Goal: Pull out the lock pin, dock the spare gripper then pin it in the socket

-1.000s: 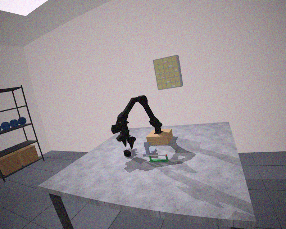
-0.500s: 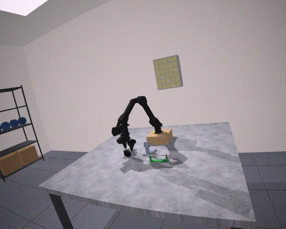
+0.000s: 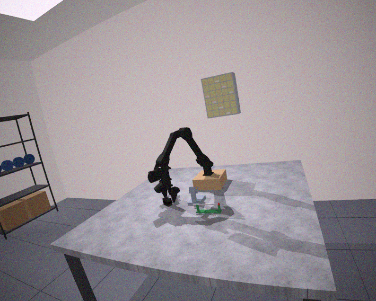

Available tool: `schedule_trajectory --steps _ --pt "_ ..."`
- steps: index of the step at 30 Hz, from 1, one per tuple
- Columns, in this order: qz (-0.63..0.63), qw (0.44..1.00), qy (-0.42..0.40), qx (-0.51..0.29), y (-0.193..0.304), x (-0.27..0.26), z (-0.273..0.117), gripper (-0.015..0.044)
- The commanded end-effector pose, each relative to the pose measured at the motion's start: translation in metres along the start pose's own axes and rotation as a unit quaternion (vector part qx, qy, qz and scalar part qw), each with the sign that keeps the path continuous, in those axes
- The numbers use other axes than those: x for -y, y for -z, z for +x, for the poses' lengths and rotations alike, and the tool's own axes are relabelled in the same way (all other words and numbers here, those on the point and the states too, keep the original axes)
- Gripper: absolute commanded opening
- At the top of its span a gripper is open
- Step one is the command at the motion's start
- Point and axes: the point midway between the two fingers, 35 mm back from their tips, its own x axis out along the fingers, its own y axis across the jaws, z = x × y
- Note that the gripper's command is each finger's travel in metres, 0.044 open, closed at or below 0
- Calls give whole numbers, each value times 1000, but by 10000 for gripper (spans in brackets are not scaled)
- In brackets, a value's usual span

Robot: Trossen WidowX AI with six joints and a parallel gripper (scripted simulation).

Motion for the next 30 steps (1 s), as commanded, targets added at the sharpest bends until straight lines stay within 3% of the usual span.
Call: schedule_trajectory --steps 1,10,17,24,30 --pt "0 1000 2 -6 3 0 10 440" --pt "0 1000 2 -6 4 0 14 440" --pt "0 1000 2 -6 4 0 14 256" --pt "0 1000 2 -6 4 0 14 210" --pt "0 1000 2 -6 3 0 1 52"
